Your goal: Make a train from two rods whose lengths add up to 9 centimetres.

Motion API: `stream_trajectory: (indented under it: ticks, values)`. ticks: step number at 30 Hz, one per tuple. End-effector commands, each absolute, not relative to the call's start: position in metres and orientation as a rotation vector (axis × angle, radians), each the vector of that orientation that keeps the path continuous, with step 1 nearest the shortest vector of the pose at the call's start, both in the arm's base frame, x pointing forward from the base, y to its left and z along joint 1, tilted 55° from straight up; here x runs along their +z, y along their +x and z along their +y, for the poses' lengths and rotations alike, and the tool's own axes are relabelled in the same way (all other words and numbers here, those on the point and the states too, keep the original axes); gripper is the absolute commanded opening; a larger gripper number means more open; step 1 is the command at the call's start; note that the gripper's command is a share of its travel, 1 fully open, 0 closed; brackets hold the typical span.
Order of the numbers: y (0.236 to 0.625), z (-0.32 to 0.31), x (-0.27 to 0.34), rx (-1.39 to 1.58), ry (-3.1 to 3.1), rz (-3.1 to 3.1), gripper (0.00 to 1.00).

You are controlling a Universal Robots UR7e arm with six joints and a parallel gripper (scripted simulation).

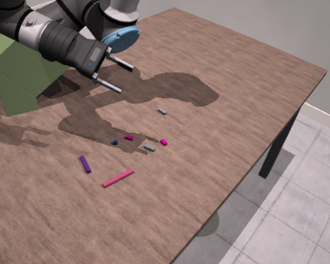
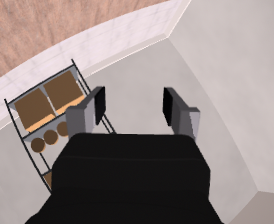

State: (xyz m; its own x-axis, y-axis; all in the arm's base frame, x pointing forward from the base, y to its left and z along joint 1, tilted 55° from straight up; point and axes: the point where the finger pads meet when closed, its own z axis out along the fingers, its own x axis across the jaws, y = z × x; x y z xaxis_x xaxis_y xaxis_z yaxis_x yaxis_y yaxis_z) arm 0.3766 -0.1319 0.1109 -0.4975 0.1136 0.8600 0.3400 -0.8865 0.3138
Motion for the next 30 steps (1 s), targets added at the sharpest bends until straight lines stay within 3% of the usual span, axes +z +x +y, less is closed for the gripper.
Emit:
stream_trajectory:
  ticks: [1,30]
  values:
    - [0.377,-0.132,0.111,-2.515,-1.497,-0.688,1.0]
    - [0.378,-0.114,0.113,-2.542,-1.468,-0.894,1.0]
